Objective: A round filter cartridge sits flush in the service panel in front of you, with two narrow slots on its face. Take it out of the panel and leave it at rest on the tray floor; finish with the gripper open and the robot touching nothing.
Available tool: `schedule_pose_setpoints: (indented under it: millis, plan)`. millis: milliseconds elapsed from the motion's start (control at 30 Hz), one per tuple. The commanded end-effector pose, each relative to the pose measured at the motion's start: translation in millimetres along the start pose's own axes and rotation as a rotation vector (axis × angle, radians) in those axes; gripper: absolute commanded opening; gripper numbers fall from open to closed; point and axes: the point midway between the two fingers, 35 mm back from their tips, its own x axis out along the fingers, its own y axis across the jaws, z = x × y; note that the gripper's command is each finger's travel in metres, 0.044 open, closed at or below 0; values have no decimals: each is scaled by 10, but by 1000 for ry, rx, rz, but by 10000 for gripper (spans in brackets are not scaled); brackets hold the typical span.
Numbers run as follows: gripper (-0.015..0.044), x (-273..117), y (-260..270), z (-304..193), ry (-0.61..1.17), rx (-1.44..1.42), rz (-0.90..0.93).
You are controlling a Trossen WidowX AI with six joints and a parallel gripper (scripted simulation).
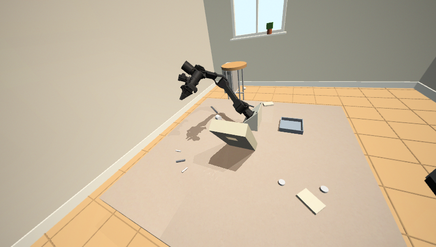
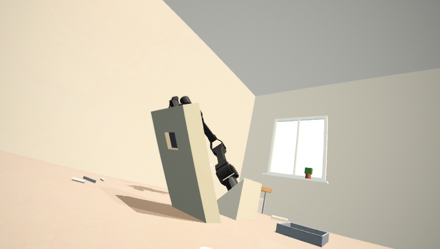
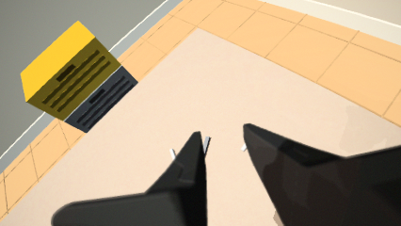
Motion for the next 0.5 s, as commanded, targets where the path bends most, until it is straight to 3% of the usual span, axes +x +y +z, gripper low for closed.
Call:
schedule_pose_setpoints:
  millis: [0, 467]
  plan:
    - [118, 62, 656, -332, 46, -379, 101]
    - [118, -382, 2158, -1673, -64, -1673, 340]
